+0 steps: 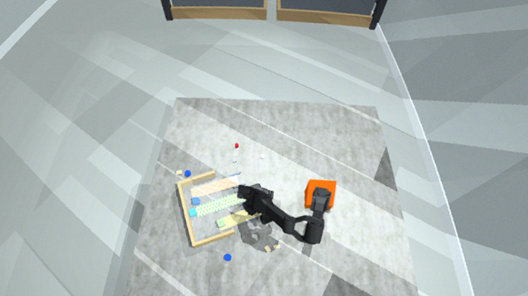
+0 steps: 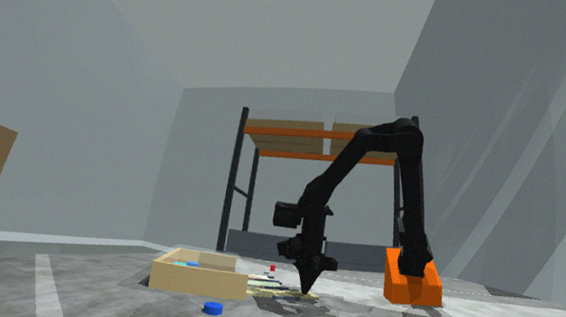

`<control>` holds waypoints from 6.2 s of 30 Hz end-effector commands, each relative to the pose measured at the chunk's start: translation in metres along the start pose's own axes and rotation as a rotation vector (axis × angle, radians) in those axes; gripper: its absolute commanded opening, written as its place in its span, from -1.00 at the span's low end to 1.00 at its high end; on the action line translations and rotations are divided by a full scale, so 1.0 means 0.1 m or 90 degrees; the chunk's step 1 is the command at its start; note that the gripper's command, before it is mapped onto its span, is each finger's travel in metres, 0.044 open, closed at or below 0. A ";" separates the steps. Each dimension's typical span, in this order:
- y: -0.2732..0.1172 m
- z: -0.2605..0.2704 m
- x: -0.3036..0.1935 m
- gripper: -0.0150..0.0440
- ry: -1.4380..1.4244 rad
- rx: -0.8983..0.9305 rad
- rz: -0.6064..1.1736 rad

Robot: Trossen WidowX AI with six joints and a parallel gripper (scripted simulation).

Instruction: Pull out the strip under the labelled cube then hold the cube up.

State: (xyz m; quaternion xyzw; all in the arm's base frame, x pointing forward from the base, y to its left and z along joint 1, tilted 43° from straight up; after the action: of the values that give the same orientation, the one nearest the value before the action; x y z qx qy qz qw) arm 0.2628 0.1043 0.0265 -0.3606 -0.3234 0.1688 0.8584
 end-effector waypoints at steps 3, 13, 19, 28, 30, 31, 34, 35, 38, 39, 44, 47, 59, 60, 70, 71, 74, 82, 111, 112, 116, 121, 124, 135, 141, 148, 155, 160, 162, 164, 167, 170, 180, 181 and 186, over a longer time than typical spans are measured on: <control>0.05 0.05 -0.16 -0.49 0.003 0.007 0.013; 0.04 0.07 -0.31 -0.49 0.003 0.007 0.013; 0.04 0.09 -0.40 -0.49 0.003 0.007 0.014; 0.04 0.11 -0.53 -0.49 0.004 0.007 0.014; 0.04 0.12 -0.56 -0.49 0.004 0.007 0.014; 0.04 0.12 -0.57 -0.49 0.004 0.007 0.014; 0.04 0.13 -0.61 -0.49 0.004 0.007 0.014; 0.04 0.13 -0.62 -0.49 0.004 0.007 0.014; 0.04 0.14 -0.67 -0.49 0.004 0.007 0.014; 0.04 0.14 -0.68 -0.49 0.004 0.007 0.014; 0.04 0.16 -0.76 -0.49 0.004 0.007 0.015; 0.03 0.17 -0.80 -0.49 0.004 0.007 0.015; 0.03 0.20 -0.98 -0.49 0.005 0.007 0.015; 0.03 0.20 -0.99 -0.49 0.005 0.007 0.015; 0.03 0.20 -1.00 -0.49 0.005 0.007 0.015; 0.03 0.20 -1.00 -0.49 0.005 0.007 0.015; 0.03 0.20 -1.00 -0.49 0.005 0.007 0.015; 0.03 0.20 -1.00 -0.49 0.005 0.007 0.015; 0.03 0.20 -1.00 -0.49 0.005 0.007 0.015; -0.02 0.16 -0.93 -0.49 0.002 0.000 0.001; -0.36 0.14 -0.91 -0.49 0.004 0.004 0.014; -0.43 0.15 -0.91 -0.49 0.005 0.006 0.016; -0.42 0.13 -0.87 -0.40 -0.002 0.006 0.016; -0.44 0.05 -0.45 0.58 -0.048 0.007 0.014; -0.46 0.01 -0.27 1.00 -0.049 0.006 0.014; -0.49 -0.03 -0.05 1.00 -0.049 0.006 0.013; -0.51 -0.07 0.16 1.00 -0.050 0.006 0.013; -0.53 -0.09 0.32 1.00 -0.050 0.006 0.012; -0.54 -0.10 0.38 1.00 -0.050 0.006 0.012; -0.55 -0.11 0.44 1.00 -0.050 0.006 0.012; -0.56 -0.13 0.53 1.00 -0.051 0.006 0.012; -0.57 -0.14 0.63 1.00 -0.051 0.006 0.011; -0.59 -0.16 0.94 1.00 -0.052 0.006 0.011; -0.60 -0.16 0.98 1.00 -0.052 0.006 0.010; -0.59 -0.16 1.05 0.91 -0.052 0.006 0.010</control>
State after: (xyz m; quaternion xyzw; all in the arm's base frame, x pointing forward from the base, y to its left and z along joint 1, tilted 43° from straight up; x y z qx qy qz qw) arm 0.3505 0.1060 0.1043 -0.3546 -0.3579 0.1914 0.8423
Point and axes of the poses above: the point midway between the two fingers, 35 mm back from their tips, its own y axis out along the fingers, its own z axis across the jaws, x = y × z, the point moved 2 cm from there along -y, back along the fingers, and after that the axes turned 9 degrees about -y, right-handed, at the moved point
